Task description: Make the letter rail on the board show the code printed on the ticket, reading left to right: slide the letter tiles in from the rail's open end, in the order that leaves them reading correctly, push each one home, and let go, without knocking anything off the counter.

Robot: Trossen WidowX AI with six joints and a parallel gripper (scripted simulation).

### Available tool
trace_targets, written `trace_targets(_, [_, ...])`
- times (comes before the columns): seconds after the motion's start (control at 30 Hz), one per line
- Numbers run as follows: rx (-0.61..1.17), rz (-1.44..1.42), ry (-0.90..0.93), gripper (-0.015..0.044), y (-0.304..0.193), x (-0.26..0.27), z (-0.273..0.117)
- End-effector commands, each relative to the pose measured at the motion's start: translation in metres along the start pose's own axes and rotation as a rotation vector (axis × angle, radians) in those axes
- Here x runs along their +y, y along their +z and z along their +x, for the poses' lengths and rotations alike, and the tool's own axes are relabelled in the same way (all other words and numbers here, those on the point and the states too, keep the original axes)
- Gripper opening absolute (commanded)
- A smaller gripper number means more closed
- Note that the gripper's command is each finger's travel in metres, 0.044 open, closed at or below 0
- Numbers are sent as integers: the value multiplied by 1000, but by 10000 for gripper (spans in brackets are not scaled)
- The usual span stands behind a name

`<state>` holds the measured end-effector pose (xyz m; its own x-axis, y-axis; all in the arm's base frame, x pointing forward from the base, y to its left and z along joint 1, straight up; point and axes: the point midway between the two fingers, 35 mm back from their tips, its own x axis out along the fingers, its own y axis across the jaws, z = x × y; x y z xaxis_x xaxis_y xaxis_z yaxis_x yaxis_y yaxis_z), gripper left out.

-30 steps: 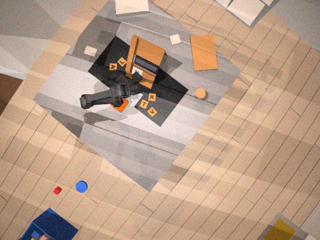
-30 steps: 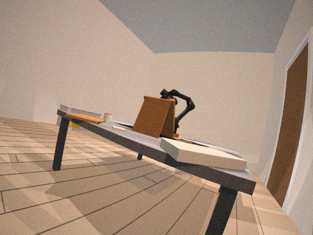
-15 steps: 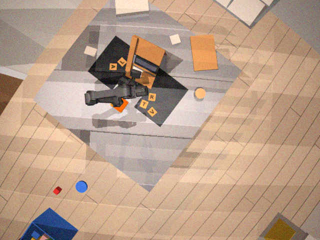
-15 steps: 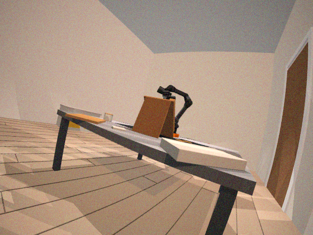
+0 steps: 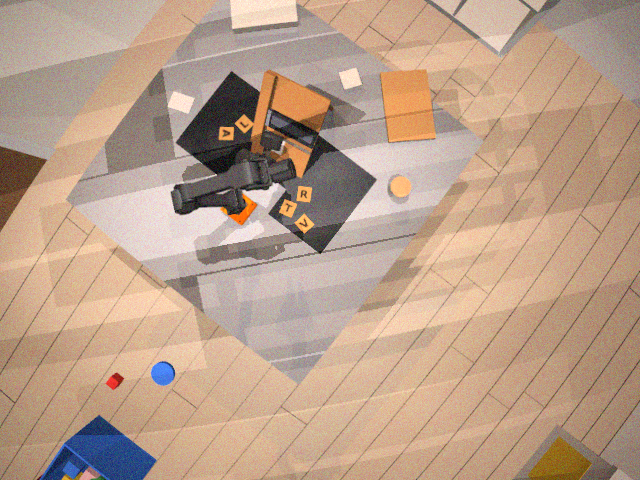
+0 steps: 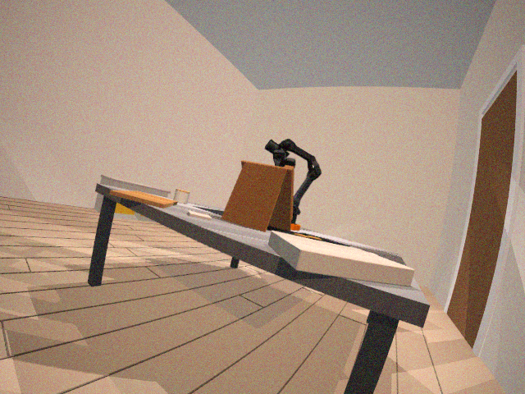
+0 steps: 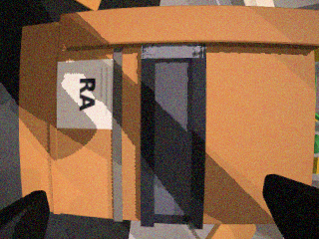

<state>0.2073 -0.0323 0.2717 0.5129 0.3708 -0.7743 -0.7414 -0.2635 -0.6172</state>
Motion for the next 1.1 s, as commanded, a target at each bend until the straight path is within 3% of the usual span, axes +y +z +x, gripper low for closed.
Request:
trace_targets(0.0, [64,17,92,440,8,-18,-4])
trace_targets(0.2, [204,51,151,440,20,-47,-14])
trace_targets(0.63, [209,53,151,440,20,-48,-14])
trace_targets(0.67, [211,59,152,414,19,-48,-13])
trace_targets(0.77, [245,147,170,340,0,-43,-4])
trace_targets(1.07, [430,737,299,340,-110,32,61])
